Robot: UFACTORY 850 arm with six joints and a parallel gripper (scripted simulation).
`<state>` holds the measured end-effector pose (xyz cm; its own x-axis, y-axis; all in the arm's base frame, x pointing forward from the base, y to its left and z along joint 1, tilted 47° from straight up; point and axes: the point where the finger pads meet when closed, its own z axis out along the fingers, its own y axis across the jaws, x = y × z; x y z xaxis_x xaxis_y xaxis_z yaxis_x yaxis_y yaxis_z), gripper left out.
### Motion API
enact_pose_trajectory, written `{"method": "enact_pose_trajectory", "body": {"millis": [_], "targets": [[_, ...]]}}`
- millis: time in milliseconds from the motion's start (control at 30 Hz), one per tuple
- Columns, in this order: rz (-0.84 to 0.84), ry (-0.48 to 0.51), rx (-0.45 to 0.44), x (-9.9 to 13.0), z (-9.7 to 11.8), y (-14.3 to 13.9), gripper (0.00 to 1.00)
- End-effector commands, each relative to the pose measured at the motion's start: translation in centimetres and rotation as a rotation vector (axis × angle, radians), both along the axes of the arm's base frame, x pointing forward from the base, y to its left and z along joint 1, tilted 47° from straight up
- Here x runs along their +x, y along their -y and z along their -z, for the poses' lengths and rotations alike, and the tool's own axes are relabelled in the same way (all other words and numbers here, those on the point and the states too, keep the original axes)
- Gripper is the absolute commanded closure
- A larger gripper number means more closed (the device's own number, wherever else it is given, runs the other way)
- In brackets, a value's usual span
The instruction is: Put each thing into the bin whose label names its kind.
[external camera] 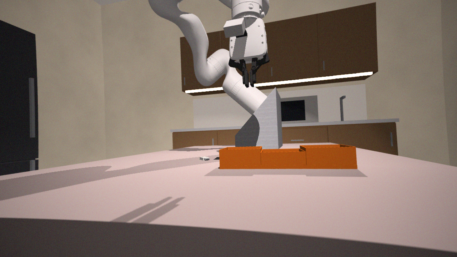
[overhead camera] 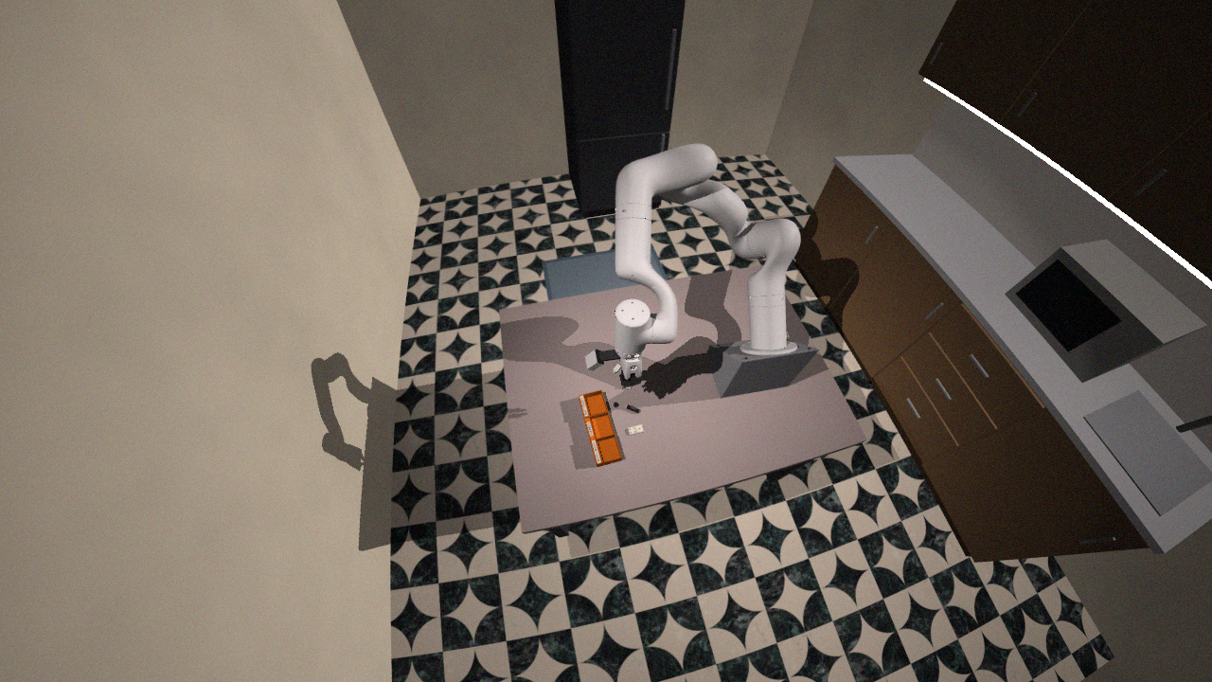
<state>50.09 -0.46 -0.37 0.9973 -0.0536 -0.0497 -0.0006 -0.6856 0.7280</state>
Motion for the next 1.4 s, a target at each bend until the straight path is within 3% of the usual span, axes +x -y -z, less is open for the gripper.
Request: {"method": "enact_pose_trajectory", "body": {"millis": [0, 67, 733, 1033, 1367], "targets": [[-0.035, -0.035, 0.004, 0.6, 0.4, 0.4, 0.93], [-0.071, -0.073, 0.008, 1.5, 1.3, 1.5, 0.93], [-0.071, -0.073, 0.008, 10.0, 9.1, 10.4, 0.93], [-0.071, -0.073, 0.008, 10.0, 9.1, 10.4, 0.93], [-0.071, -0.073, 0.008, 9.8, 10.9, 12.4, 0.93]]}}
